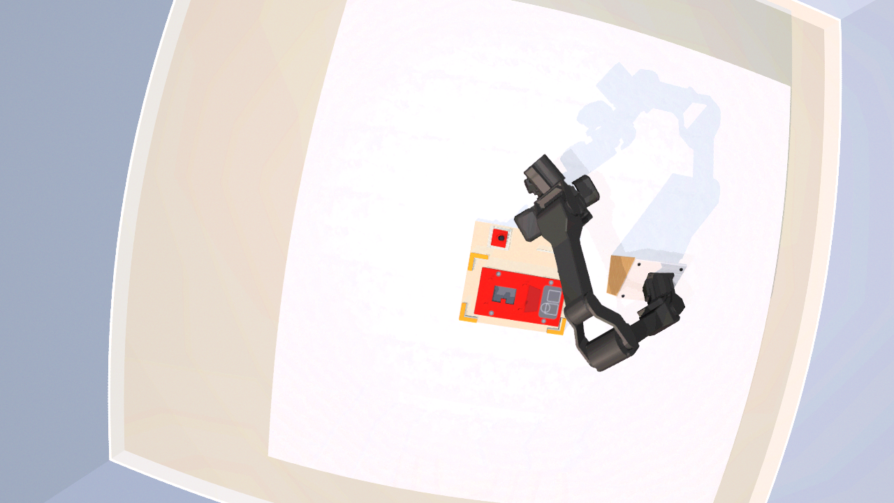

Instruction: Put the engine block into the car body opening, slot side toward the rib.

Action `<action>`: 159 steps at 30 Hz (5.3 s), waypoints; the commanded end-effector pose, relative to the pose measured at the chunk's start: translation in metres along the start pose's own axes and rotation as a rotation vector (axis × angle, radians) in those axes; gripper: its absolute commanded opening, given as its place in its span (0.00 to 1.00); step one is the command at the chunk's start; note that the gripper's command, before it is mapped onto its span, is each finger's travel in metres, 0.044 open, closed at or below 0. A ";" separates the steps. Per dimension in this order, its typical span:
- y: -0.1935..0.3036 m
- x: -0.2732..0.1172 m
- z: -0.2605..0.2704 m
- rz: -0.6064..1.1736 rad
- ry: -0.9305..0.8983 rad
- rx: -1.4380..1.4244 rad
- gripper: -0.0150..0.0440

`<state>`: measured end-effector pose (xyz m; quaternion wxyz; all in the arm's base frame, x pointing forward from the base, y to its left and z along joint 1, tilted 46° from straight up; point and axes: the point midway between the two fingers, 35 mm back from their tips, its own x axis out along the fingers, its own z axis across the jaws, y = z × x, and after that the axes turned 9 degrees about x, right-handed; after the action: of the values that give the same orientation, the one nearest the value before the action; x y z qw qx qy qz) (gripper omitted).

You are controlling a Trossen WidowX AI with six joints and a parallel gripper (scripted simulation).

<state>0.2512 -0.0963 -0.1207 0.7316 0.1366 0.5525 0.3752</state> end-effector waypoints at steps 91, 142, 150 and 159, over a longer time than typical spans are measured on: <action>0.098 -0.033 0.136 -0.025 0.016 -0.654 0.25; 0.144 -0.012 0.166 0.003 -0.014 -0.860 0.52; 0.144 -0.012 0.166 0.003 -0.014 -0.840 0.52; 0.144 -0.012 0.166 0.003 -0.014 -0.852 0.52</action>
<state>0.3440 0.0295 0.0337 0.7254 -0.1747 0.3450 0.5695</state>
